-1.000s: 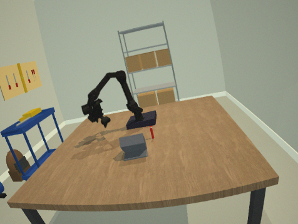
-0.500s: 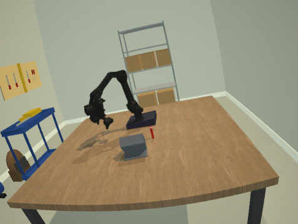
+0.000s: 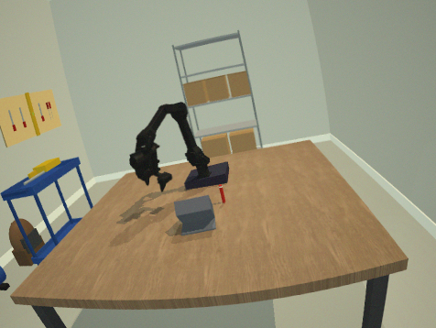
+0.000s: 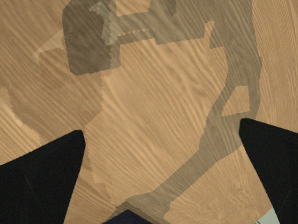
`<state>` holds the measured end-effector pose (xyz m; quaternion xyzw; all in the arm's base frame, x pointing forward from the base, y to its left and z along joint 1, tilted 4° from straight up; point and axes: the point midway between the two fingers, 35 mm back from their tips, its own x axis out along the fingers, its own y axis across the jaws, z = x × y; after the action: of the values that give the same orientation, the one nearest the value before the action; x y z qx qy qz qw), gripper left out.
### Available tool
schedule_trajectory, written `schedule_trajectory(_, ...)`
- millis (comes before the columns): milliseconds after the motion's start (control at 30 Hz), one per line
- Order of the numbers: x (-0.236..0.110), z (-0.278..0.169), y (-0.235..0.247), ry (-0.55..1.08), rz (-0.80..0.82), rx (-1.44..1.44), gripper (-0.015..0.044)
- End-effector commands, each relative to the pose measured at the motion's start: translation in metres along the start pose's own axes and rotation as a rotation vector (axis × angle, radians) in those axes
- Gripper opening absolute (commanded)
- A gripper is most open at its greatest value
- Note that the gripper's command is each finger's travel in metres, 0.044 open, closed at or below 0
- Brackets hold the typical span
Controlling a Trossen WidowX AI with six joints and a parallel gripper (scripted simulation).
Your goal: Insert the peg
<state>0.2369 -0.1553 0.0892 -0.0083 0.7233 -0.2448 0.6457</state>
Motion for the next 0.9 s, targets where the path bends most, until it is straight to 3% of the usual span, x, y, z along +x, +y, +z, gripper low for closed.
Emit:
schedule_trajectory(0, -0.006, 0.004, 0.016, -0.018, 0.019, -0.009, 0.0440)
schedule_trajectory(867, -0.042, 0.007, 0.116, -0.114, 0.118, -0.077, 0.0440)
